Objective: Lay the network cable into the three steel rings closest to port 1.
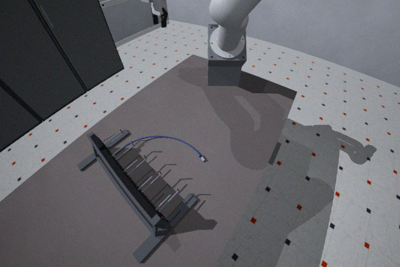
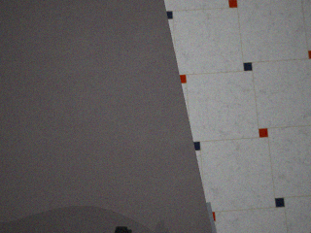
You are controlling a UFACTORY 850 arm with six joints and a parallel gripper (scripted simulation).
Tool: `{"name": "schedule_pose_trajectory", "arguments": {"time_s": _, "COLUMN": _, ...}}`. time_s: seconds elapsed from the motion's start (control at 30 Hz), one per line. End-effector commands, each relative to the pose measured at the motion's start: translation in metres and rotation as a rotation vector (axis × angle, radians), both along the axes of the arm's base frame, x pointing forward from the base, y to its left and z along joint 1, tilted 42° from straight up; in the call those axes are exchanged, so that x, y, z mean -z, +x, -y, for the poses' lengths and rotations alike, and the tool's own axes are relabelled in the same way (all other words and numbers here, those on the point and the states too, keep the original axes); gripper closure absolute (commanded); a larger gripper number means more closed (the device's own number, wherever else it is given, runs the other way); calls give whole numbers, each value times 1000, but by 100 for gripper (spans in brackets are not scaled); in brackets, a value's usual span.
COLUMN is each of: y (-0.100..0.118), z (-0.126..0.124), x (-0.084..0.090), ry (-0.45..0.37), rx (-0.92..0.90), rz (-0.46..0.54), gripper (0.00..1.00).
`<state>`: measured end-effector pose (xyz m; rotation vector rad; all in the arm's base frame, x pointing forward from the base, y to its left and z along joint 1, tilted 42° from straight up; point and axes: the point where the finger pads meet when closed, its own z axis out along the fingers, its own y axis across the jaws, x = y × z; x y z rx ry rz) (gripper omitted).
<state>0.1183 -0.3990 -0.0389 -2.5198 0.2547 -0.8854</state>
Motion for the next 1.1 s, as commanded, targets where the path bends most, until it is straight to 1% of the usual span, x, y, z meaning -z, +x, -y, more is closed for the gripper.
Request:
{"name": "schedule_pose_trajectory", "arguments": {"time_s": 0.0, "y": 0, "z": 1, "x": 0, "ry": -2, "rx": 1, "rz": 0, "gripper": 0}}
{"name": "schedule_pose_trajectory", "arguments": {"time_s": 0.57, "y": 0, "z": 1, "x": 0, "ry": -2, "rx": 0, "rz": 0, "gripper": 0}}
{"name": "schedule_pose_trajectory", "arguments": {"time_s": 0.63, "y": 3, "z": 1, "x": -2, "ry": -8, "rx": -6, "rz": 1, "gripper": 0}}
{"name": "schedule_pose_trajectory", "arguments": {"time_s": 0.7, "y": 15, "z": 1, "x": -6, "ry": -29, "rx": -27, "rz": 4, "gripper": 0}}
{"name": "schedule_pose_trajectory", "arguments": {"time_s": 0.8, "y": 47, "z": 0, "x": -18, "ry": -84, "rx": -87, "rz": 15, "gripper": 0}}
{"name": "schedule_pose_trajectory", "arguments": {"time_s": 1.03, "y": 93, "z": -8, "x": -35, "ry": -163, "rx": -174, "rz": 34, "gripper": 0}}
{"name": "schedule_pose_trajectory", "arguments": {"time_s": 1.07, "y": 93, "z": -8, "x": -35, "ry": -163, "rx": -174, "rz": 34, "gripper": 0}}
